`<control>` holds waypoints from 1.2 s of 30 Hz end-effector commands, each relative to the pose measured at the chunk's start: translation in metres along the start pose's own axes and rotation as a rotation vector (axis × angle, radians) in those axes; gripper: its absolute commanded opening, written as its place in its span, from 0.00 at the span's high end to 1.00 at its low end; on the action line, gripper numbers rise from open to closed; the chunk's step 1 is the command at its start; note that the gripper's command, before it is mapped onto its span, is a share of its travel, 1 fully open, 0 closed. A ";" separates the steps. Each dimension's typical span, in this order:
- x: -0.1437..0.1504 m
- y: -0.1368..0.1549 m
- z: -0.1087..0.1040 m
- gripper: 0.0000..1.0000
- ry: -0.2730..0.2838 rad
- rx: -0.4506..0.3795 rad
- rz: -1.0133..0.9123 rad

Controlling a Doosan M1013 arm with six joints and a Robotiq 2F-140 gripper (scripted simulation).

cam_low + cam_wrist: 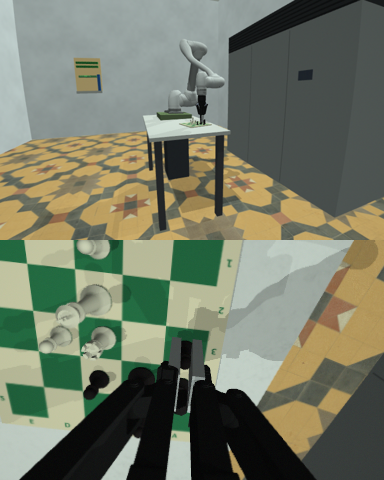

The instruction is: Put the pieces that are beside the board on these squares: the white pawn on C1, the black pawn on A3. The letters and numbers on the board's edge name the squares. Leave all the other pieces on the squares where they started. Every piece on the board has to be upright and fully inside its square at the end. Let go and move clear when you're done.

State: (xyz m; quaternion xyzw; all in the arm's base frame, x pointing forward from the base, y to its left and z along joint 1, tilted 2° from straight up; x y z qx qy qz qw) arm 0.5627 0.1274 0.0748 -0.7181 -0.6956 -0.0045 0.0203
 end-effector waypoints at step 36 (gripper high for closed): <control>0.000 0.000 0.004 1.00 0.000 0.000 0.000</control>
Point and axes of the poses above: the point where the finger pads meet when closed, its own z axis out along the fingers, its own x axis across the jaws, y = z × x, the point moved 8 cm from there along -z, back along the fingers, and after that the axes turned 15 degrees about z, right-handed, at the moved point
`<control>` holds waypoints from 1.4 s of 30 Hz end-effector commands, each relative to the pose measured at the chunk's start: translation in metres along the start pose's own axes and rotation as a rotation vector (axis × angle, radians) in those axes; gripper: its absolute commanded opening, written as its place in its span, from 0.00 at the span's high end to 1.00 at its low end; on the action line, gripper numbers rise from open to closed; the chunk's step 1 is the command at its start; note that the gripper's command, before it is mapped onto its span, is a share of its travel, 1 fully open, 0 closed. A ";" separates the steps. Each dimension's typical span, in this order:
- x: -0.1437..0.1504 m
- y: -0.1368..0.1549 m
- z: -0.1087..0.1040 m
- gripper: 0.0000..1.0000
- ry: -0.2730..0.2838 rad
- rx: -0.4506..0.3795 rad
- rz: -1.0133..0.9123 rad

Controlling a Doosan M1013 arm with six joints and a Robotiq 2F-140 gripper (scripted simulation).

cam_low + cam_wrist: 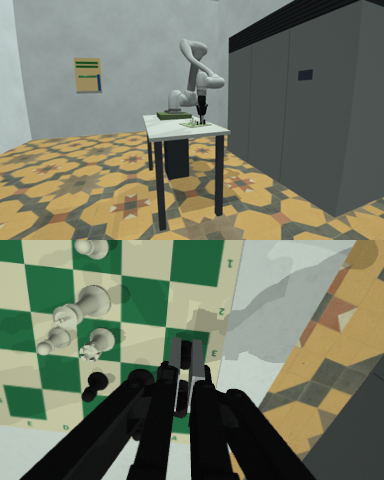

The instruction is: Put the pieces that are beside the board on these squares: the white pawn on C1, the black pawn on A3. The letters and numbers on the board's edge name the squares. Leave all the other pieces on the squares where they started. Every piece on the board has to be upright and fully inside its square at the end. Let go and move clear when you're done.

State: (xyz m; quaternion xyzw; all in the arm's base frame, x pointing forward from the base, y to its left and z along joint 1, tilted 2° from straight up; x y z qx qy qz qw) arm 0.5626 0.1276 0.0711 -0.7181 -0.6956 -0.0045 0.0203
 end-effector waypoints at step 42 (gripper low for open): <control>0.000 0.000 0.000 0.80 0.000 0.000 0.000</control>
Point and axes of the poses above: the point where the finger pads meet when closed, its own z axis out along the fingers, its own x axis across the jaws, y = z × x, the point moved 8 cm from there along -z, back along the fingers, and after that the axes turned 15 degrees about z, right-handed, at the moved point
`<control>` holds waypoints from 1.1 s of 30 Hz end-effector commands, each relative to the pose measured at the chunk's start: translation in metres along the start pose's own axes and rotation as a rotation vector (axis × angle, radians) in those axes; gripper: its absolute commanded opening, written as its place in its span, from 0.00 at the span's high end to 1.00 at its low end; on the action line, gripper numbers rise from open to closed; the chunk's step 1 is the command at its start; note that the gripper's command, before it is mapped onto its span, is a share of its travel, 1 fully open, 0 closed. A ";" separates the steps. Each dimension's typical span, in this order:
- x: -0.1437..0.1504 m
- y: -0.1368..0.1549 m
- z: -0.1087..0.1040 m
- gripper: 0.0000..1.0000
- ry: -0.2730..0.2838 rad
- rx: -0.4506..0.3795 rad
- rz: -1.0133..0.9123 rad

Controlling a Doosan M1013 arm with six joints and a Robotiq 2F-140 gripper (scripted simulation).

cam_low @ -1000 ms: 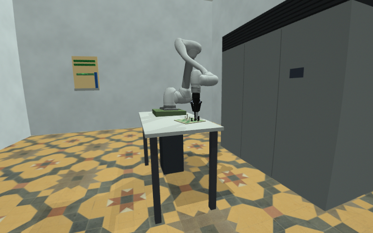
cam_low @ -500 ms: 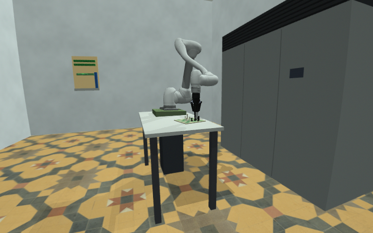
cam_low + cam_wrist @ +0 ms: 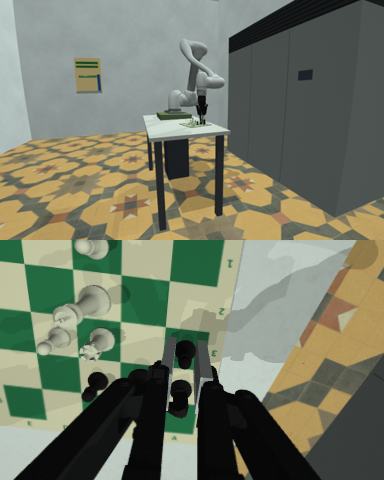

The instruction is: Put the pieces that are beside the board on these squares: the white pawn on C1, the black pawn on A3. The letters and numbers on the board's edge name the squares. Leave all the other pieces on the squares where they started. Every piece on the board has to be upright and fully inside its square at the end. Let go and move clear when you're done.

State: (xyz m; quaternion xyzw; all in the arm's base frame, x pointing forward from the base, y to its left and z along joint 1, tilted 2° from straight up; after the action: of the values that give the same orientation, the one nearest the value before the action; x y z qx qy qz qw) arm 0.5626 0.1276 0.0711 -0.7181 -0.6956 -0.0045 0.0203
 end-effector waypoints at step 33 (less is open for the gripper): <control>0.000 0.000 -0.084 0.80 0.000 0.000 0.000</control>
State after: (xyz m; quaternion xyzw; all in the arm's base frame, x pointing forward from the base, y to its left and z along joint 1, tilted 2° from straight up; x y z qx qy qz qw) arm 0.5643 0.1249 0.1465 -0.7181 -0.6956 -0.0046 0.0203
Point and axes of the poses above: the point where the finger pads meet when closed, its own z axis out along the fingers, its own x axis across the jaws, y = z × x, the point moved 8 cm from there along -z, back along the fingers, and after that the axes turned 15 degrees about z, right-handed, at the moved point
